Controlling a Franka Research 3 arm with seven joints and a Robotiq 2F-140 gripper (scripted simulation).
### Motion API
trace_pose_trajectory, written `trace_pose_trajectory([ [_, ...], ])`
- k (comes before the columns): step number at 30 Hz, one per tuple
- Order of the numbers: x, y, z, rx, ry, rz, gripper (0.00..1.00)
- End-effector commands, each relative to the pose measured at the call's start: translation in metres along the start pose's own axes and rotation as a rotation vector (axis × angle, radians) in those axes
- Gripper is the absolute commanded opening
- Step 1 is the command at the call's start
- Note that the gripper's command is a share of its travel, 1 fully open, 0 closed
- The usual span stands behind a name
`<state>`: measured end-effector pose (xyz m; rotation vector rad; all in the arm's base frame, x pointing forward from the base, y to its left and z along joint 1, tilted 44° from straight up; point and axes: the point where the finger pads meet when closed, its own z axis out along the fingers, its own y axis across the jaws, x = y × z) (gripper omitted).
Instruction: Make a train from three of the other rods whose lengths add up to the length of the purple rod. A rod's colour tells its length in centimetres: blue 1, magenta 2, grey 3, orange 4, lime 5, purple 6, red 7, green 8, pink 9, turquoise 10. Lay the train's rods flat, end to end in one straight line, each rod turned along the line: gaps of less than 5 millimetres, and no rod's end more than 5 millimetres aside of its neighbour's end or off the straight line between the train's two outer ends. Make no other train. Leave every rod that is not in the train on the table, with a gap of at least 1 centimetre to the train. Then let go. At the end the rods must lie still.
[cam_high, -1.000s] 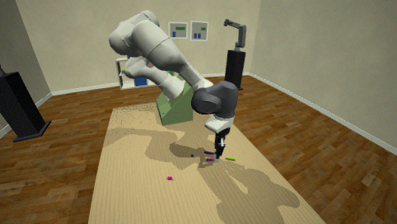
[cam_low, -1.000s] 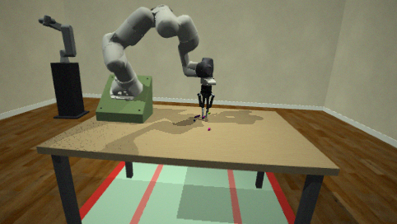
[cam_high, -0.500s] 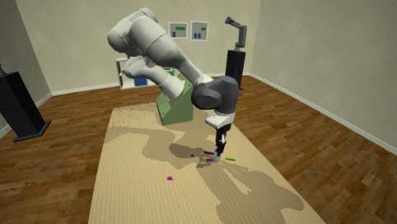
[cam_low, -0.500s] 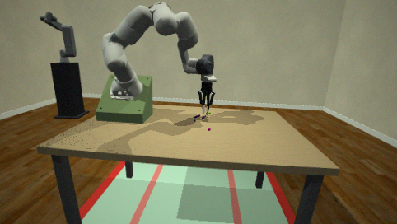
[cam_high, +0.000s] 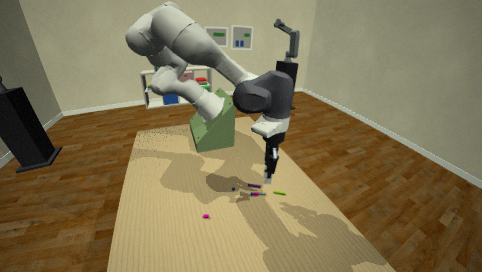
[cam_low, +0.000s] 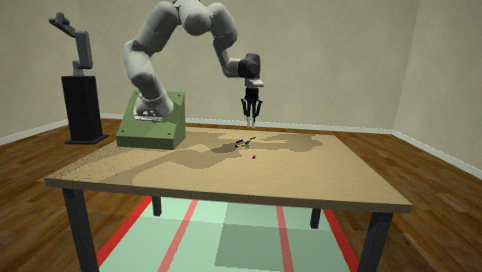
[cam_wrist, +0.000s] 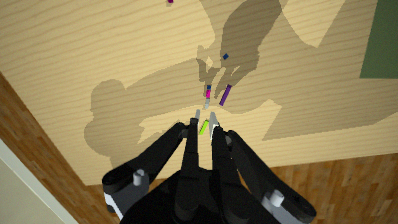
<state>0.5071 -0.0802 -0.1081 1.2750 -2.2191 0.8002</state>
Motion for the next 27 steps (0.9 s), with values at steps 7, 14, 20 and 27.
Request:
trace_pose_trajectory([
  [7, 0.0068, 0.0039, -0.0019, -0.010, 0.021, -0.013, 1.00],
  [14, 0.0068, 0.0039, -0.0019, -0.010, 0.021, -0.013, 1.00],
  [20, 0.0068, 0.0039, -0.0019, -0.010, 0.021, -0.013, 1.00],
  [27, 0.0068, 0.0039, -0.0019, -0.010, 0.021, -0.013, 1.00],
])
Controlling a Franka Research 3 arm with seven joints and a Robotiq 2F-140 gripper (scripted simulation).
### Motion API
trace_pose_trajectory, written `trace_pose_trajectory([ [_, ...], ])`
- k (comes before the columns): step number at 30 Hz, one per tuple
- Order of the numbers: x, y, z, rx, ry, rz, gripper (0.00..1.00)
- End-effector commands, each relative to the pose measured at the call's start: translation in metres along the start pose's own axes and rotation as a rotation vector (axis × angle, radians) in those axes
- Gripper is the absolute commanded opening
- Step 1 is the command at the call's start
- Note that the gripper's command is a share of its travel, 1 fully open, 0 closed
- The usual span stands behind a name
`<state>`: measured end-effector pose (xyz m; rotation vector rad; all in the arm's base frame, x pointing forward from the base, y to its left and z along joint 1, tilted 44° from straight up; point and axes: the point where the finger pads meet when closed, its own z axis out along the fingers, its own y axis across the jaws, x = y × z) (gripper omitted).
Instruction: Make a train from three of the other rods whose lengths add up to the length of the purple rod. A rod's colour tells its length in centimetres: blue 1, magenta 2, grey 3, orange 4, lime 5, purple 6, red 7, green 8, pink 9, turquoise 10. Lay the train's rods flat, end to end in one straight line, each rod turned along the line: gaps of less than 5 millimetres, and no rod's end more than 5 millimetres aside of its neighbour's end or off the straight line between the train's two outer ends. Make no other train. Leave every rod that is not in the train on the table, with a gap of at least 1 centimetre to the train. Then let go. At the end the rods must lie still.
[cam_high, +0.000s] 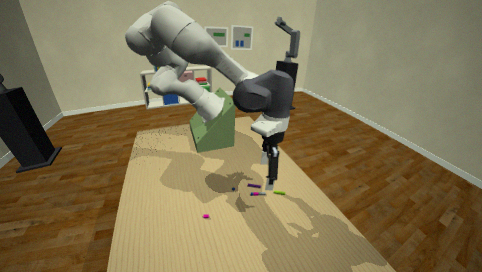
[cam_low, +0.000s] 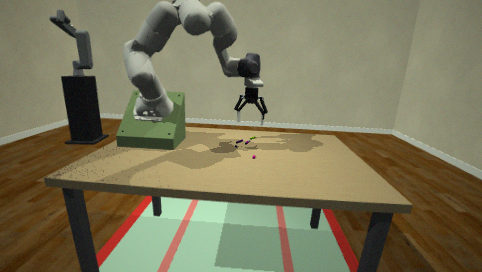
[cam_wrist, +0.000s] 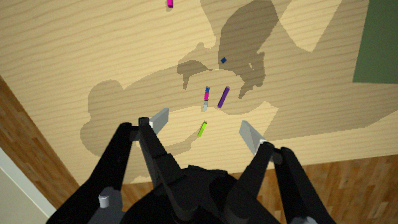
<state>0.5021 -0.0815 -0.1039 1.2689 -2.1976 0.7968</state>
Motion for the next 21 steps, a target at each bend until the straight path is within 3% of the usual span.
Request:
trace_pose_trajectory([
  [1, 0.001, 0.001, 0.000, -0.003, 0.003, -0.004, 1.00],
  [9, 0.001, 0.001, 0.000, -0.003, 0.003, 0.000, 1.00],
  [13, -0.003, -0.005, 0.007, -0.007, 0.003, 0.189, 1.00],
  [21, -0.005, -0.010, 0.013, -0.010, 0.004, 0.339, 1.00],
])
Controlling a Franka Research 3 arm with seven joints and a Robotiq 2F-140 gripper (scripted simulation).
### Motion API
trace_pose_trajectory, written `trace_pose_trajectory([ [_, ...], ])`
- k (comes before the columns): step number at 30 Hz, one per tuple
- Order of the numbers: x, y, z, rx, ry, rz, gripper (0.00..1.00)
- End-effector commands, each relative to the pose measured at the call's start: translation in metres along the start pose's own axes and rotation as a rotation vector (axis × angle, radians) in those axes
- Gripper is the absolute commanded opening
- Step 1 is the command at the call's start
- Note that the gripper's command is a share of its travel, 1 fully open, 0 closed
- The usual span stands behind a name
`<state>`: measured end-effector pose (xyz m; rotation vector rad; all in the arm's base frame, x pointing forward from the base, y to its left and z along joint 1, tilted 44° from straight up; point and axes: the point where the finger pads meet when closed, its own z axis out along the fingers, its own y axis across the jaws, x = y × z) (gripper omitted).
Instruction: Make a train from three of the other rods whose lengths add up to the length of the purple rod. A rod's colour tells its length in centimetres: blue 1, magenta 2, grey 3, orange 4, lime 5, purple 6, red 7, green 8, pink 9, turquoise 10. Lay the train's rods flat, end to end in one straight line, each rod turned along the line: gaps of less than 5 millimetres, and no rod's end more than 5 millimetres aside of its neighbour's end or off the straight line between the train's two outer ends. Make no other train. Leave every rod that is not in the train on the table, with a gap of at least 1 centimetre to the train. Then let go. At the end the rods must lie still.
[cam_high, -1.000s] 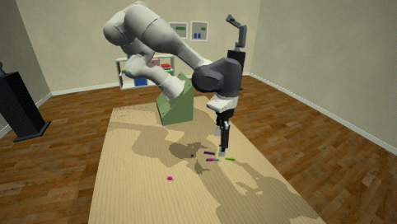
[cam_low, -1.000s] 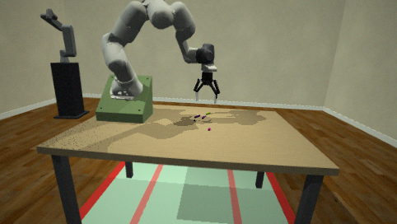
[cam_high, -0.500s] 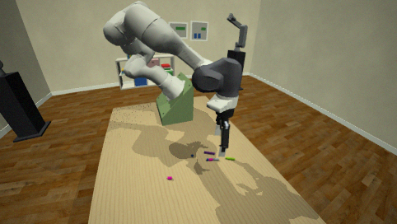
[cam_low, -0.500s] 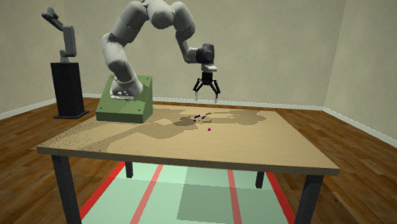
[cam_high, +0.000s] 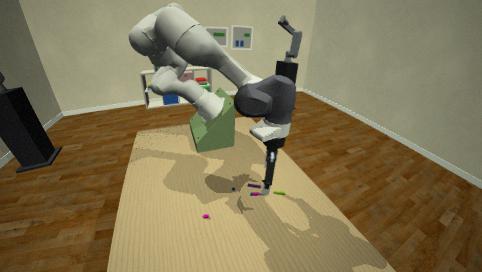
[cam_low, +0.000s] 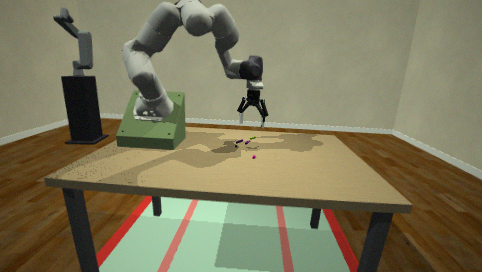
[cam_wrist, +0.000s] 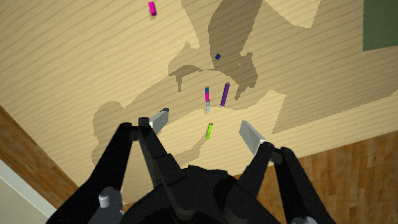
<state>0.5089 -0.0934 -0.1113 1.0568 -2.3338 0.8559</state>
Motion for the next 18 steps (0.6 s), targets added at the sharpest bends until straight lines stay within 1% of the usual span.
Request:
trace_pose_trajectory([
  [1, -0.005, 0.000, 0.000, 0.003, -0.010, 0.149, 1.00],
  [2, -0.005, 0.000, 0.000, 0.003, -0.010, 0.149, 1.00],
  [3, -0.006, -0.001, 0.002, 0.002, -0.010, 0.197, 1.00],
  [17, -0.012, -0.009, 0.011, 0.000, -0.010, 0.445, 1.00],
  [18, -0.012, -0.009, 0.011, 0.000, -0.010, 0.445, 1.00],
])
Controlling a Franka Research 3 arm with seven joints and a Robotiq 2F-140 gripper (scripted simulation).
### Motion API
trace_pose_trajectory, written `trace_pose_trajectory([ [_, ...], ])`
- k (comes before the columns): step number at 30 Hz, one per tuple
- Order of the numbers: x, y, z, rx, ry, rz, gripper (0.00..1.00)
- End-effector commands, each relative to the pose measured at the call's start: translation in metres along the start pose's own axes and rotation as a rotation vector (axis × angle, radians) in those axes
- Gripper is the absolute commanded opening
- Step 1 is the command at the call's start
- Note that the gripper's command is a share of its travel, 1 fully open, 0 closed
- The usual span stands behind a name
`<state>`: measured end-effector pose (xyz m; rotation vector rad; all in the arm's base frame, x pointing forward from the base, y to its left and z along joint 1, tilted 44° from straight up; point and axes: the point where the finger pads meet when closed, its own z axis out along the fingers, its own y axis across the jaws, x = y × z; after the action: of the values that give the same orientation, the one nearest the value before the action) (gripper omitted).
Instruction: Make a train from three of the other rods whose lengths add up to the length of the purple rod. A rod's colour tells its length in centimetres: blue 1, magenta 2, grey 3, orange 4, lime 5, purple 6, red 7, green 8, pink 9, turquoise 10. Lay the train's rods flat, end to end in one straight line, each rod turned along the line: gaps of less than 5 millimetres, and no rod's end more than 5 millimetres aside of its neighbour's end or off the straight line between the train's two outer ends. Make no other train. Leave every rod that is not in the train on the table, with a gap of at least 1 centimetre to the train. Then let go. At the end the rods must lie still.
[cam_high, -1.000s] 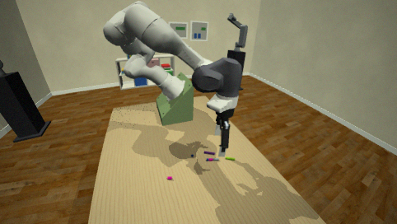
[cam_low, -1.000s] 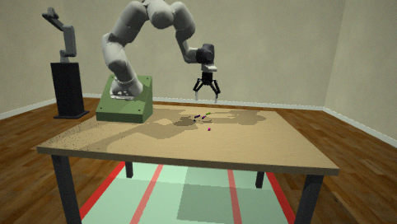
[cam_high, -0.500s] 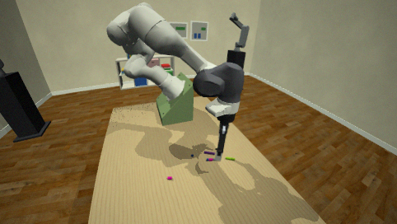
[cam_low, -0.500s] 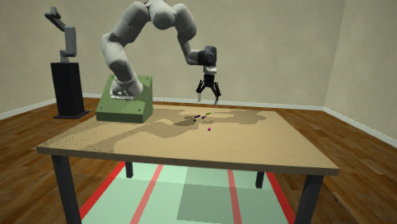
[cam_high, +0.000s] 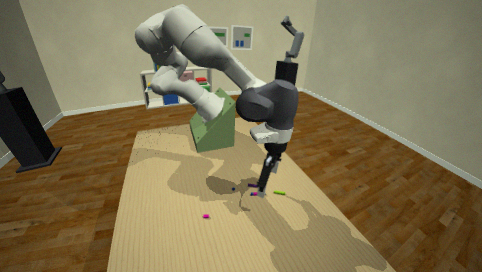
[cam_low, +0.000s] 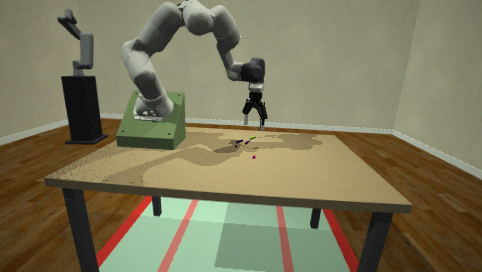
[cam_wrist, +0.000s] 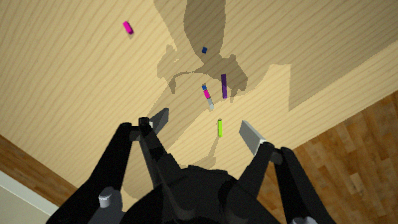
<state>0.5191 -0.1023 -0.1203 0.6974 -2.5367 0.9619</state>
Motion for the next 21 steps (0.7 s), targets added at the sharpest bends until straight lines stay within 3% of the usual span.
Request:
trace_pose_trajectory([
  [1, -0.004, 0.001, 0.000, 0.001, -0.013, 0.133, 1.00],
  [21, -0.017, -0.010, 0.014, 0.002, -0.016, 0.519, 1.00],
])
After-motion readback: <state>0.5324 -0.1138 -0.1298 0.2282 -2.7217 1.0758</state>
